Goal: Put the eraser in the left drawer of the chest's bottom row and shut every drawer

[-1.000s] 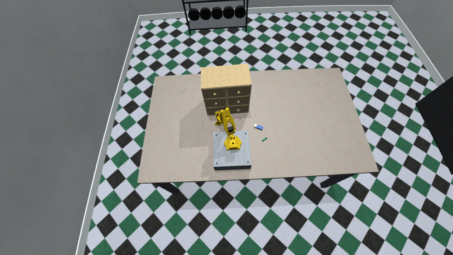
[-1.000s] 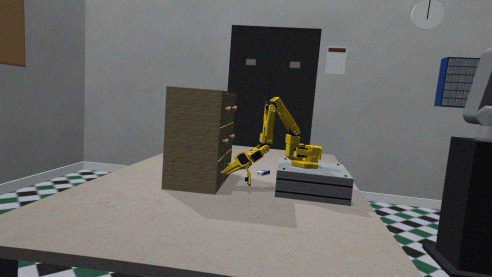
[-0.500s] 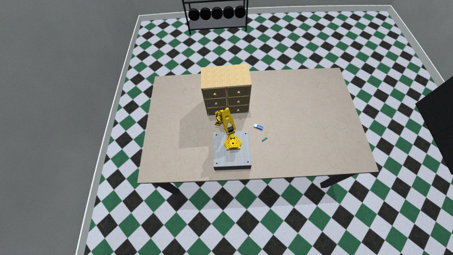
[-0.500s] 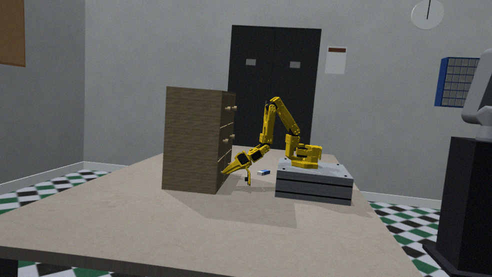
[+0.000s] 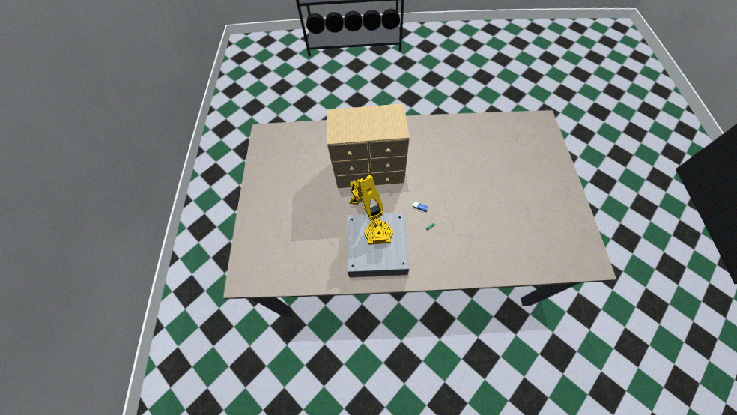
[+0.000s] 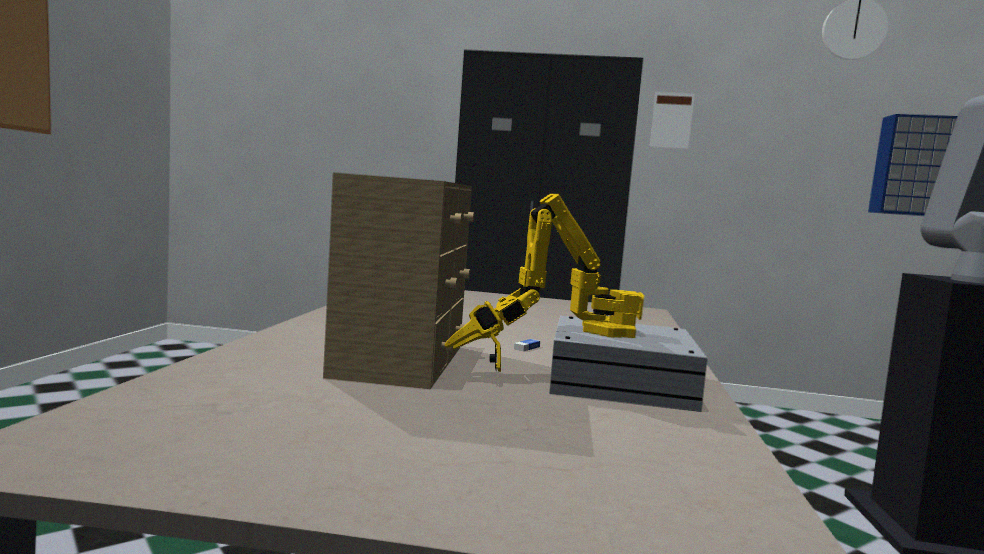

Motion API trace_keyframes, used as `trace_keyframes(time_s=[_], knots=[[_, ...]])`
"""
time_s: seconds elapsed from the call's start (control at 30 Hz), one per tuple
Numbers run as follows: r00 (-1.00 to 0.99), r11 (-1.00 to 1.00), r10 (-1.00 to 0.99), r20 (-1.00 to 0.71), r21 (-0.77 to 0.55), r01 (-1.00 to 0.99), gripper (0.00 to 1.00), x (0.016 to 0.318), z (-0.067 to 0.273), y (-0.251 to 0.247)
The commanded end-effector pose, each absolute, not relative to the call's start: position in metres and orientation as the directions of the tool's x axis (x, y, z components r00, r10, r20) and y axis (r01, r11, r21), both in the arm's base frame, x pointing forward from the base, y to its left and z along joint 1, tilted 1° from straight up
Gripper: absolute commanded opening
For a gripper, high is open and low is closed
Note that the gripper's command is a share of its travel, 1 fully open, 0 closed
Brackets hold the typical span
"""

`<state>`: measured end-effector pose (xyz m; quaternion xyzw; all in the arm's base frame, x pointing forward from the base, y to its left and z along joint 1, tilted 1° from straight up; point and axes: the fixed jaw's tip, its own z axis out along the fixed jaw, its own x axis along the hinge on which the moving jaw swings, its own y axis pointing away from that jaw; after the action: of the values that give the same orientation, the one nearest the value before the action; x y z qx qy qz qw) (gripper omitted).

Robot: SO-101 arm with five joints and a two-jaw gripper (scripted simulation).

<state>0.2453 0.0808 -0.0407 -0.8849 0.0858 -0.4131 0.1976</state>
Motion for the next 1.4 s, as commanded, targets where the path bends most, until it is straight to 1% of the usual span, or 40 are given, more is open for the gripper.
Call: trace_keyframes(time_s=[0.0, 0.6, 1.37], knots=[[0.640, -0.909, -0.329, 0.695, -0.415, -0.017, 0.00, 0.247, -0.041, 0.074], [0.654, -0.907, -0.317, 0.687, -0.422, 0.003, 0.00, 0.235, -0.041, 0.079], [0.657, -0.906, -0.313, 0.686, -0.422, 0.009, 0.00, 0.231, -0.040, 0.079]])
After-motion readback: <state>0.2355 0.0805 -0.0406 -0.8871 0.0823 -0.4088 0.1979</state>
